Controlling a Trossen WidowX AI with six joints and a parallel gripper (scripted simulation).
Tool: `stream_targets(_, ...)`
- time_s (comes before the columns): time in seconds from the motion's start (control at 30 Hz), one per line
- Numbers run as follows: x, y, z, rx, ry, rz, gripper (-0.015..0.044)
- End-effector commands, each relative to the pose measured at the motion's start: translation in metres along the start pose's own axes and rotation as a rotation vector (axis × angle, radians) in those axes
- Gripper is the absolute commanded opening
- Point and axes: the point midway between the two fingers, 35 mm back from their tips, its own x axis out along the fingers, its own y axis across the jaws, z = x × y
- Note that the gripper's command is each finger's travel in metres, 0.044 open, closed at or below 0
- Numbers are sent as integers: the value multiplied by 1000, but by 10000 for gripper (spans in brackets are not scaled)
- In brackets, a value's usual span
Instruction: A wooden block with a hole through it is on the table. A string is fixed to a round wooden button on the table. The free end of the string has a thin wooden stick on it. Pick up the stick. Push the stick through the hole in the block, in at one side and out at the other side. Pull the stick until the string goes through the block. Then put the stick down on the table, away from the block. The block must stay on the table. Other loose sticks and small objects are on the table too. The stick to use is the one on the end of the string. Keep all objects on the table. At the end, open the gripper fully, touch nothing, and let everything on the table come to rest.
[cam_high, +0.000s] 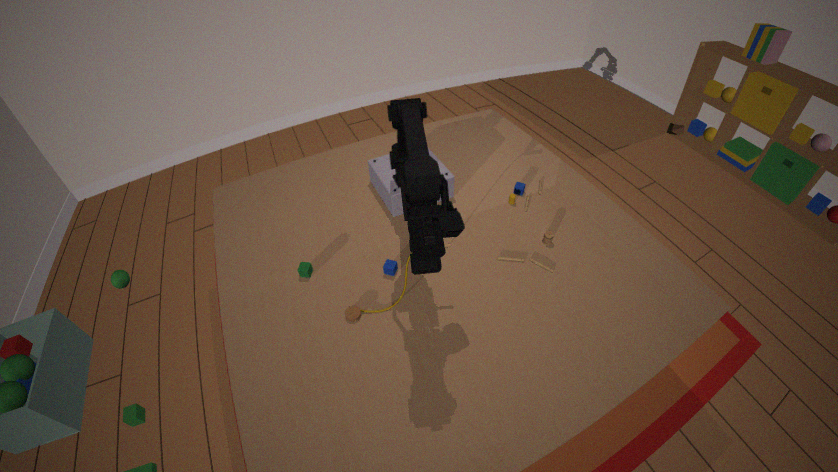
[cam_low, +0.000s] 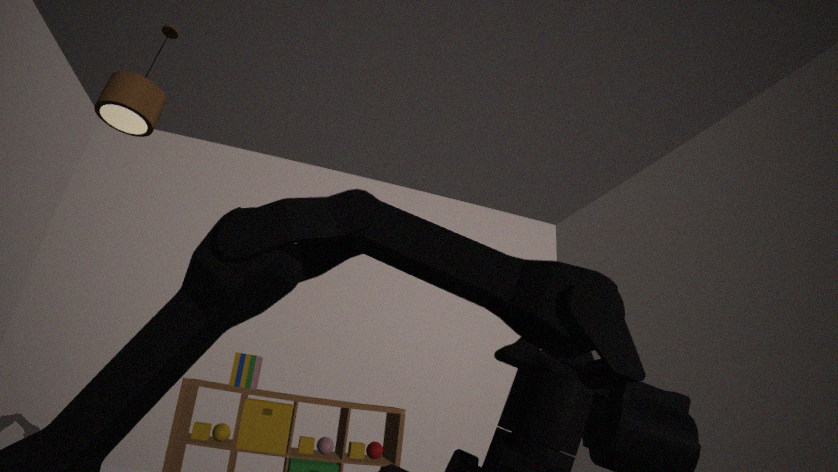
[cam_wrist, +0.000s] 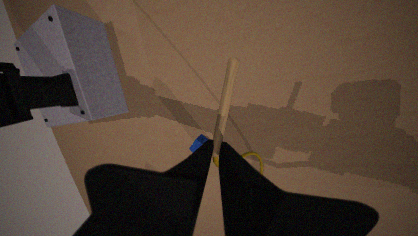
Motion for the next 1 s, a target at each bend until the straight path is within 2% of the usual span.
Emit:
stream_targets(0.0,1,0,0,134,7,4,0)
stream_targets(0.97,0,-1,0,1136,28,-14,0)
